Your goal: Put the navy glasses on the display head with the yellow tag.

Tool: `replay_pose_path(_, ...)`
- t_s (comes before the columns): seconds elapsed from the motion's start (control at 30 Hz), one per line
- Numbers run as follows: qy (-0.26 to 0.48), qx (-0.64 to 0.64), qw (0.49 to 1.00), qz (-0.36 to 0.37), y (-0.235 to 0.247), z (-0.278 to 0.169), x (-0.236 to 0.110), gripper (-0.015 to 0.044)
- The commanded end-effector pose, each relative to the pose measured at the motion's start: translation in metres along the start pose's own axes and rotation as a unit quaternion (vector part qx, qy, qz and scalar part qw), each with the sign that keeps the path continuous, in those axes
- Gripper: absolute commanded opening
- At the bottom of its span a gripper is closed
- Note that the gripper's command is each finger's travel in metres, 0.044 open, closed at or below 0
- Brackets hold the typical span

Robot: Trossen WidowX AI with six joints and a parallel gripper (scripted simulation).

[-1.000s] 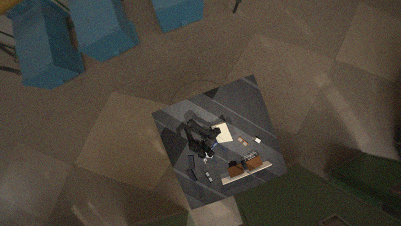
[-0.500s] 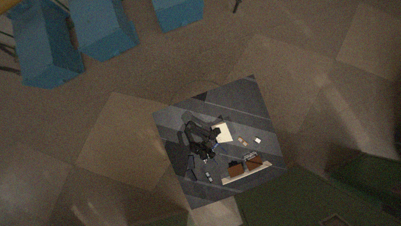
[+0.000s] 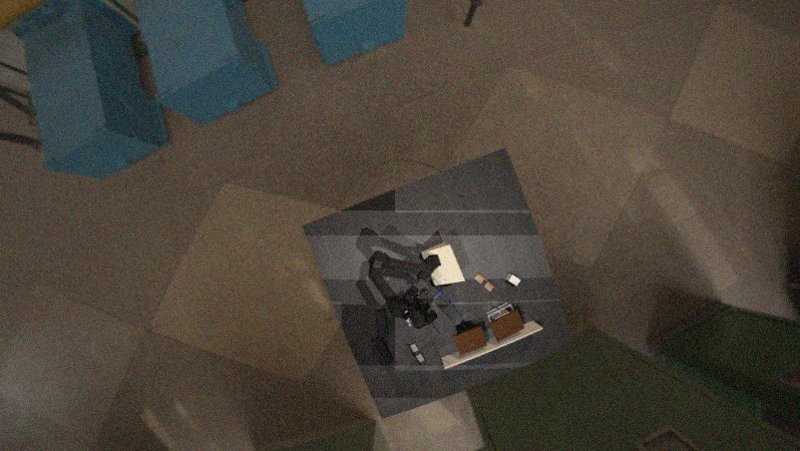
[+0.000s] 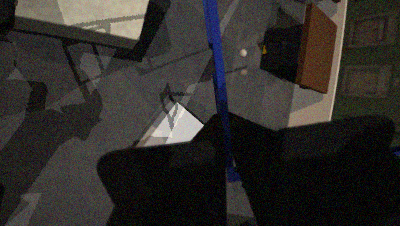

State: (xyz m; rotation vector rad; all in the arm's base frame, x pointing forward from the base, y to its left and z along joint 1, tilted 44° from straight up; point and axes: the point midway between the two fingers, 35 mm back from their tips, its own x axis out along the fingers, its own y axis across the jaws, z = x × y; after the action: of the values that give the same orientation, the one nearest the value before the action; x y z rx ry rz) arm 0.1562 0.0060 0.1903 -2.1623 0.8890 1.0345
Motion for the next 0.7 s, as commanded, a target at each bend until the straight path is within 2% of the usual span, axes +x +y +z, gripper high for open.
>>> replay_pose_path(0.0, 0.003, 0.016, 1.000, 0.016, -0.009, 0.001, 0.005, 0.0000)
replay_pose_path(0.67, 0.026, 0.088, 0.990, 0.111, -0.044, 0.019, 0.047, 0.0000)
